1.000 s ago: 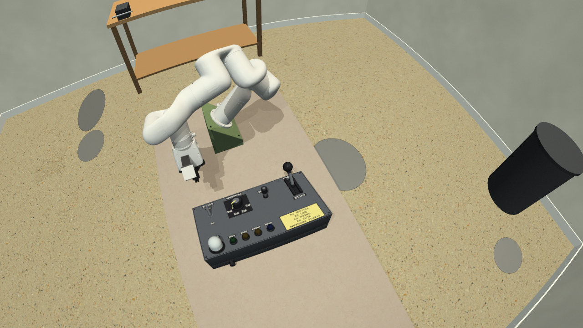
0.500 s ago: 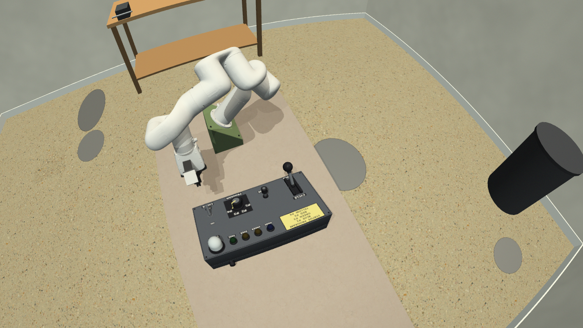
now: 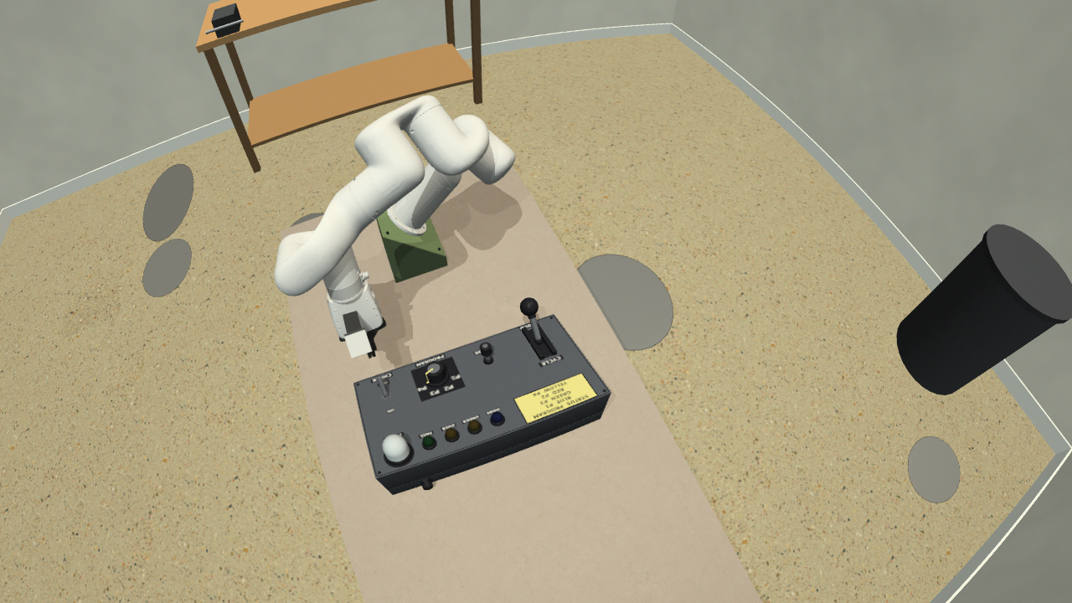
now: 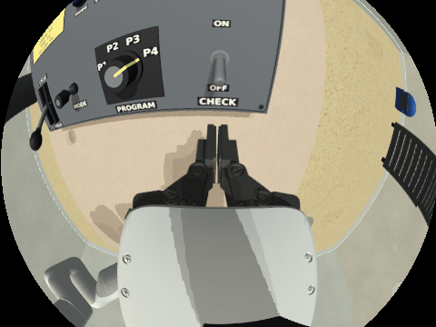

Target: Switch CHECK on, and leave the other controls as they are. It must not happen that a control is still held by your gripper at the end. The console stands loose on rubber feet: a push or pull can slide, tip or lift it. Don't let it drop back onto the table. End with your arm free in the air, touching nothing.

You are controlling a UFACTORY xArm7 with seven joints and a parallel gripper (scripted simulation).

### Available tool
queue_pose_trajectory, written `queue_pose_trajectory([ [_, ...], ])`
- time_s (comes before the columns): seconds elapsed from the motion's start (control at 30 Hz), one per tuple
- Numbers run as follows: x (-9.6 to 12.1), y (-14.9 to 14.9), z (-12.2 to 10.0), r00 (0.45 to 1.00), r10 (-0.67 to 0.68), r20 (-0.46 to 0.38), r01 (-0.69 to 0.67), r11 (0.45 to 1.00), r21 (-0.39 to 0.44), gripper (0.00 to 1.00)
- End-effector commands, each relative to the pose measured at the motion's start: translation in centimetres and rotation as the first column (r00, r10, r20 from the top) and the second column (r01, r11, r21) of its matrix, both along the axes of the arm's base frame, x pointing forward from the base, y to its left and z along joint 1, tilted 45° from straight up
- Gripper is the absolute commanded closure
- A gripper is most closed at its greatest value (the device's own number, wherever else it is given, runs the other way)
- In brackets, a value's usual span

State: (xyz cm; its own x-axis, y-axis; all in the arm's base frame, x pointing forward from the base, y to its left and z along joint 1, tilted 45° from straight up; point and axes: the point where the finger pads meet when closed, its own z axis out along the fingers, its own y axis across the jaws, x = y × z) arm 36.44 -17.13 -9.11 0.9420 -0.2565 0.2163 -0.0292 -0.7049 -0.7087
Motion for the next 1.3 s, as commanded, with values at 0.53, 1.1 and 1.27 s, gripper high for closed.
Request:
queue_pose_trajectory([
  [0.53,1.7,3.0,-3.2,1.0,-0.002,0.002,0.002,1.0,-0.004,1.0],
  [1.1,1.8,3.2,-3.4,1.0,-0.002,0.002,0.002,1.0,-0.004,1.0],
  [1.27,1.8,3.2,-3.4,1.0,-0.002,0.002,0.002,1.0,-0.004,1.0],
])
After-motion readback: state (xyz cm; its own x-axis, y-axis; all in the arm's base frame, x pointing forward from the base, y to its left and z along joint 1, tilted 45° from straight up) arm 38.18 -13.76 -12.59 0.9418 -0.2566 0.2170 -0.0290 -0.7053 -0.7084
